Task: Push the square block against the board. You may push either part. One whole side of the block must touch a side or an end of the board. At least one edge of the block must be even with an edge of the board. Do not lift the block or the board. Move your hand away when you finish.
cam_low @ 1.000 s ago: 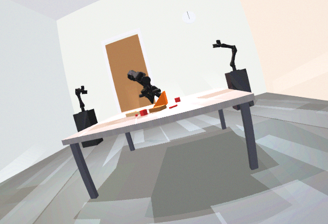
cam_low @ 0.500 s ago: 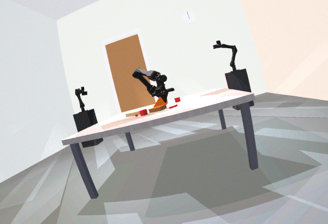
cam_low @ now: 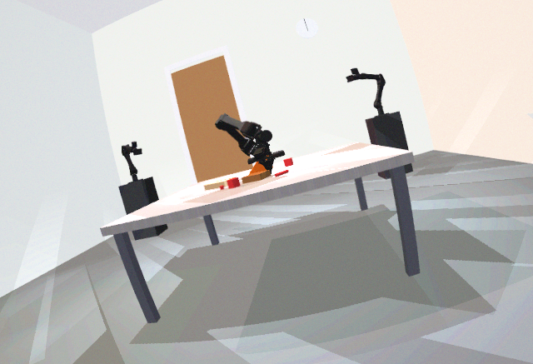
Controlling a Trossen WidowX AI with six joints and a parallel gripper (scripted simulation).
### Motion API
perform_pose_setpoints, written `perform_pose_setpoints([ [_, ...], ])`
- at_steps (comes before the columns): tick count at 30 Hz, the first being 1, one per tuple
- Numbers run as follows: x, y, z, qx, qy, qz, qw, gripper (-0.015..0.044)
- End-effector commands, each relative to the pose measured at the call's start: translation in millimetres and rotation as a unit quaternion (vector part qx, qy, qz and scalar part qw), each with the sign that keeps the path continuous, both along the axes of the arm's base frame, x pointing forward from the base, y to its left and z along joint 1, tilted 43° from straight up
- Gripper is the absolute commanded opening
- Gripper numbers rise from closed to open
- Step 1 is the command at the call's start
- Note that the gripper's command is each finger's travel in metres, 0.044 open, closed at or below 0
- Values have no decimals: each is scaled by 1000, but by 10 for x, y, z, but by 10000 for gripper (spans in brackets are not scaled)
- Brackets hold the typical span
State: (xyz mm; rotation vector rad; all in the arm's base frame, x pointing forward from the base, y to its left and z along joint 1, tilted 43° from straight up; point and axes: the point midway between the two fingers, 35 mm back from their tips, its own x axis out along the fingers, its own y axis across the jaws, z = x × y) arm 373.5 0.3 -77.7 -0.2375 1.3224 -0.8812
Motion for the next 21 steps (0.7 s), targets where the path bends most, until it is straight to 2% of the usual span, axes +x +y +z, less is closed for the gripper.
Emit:
perform_pose_setpoints([
  [1,75,-14,27,-1,-2,2,1000,0],
  [21,346,-96,108,-1,-3,2,1000,0],
])
